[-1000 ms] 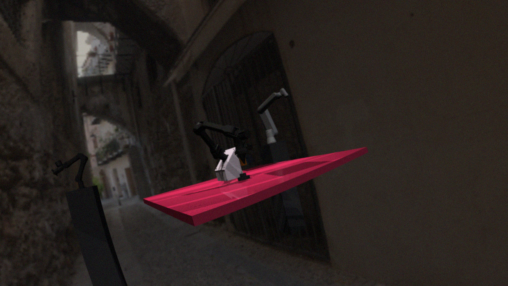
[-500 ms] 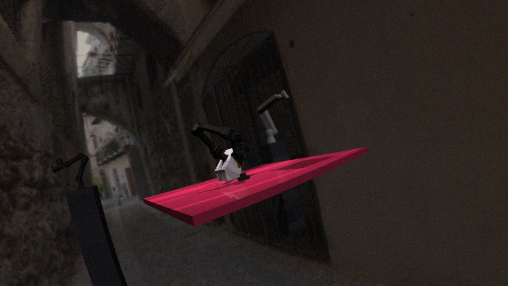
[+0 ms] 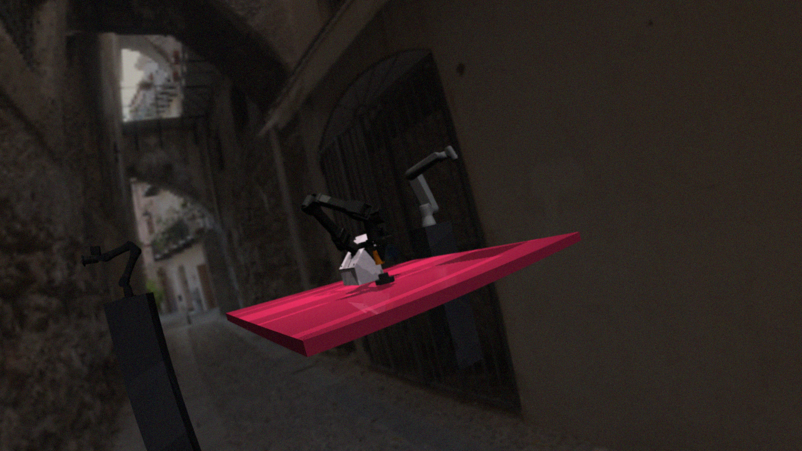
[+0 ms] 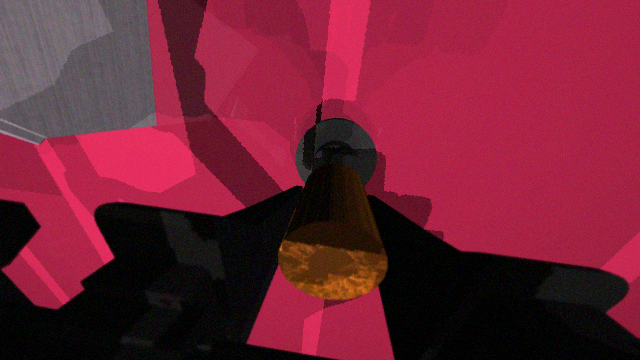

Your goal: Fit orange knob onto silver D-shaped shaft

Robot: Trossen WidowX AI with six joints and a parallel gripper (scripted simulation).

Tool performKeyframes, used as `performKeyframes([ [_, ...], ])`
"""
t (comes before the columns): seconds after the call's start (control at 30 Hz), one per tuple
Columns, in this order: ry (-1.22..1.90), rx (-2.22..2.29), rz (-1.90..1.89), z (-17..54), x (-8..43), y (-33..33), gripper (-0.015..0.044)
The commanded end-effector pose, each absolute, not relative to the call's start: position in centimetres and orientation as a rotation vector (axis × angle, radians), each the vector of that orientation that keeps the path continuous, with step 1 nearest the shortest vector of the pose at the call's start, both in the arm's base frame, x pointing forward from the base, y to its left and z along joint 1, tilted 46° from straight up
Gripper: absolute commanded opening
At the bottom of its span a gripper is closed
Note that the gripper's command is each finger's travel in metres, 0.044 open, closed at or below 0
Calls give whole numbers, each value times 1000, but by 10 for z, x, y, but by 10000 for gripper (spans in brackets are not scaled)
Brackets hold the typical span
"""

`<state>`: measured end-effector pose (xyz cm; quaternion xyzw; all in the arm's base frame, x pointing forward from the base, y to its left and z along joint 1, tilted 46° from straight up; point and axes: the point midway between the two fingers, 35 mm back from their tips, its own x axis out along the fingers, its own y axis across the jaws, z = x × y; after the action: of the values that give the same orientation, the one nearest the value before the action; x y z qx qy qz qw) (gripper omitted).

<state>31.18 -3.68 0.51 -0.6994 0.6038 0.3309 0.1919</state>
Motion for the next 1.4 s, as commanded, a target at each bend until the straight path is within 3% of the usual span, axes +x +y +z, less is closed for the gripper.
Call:
performKeyframes([
  [0.0,1679,-2033,1030,5,312,-36,0],
  [0.7,1513,-2337,1618,6,311,-37,0],
  [1.37,1136,-2568,2327,6,312,-37,0],
])
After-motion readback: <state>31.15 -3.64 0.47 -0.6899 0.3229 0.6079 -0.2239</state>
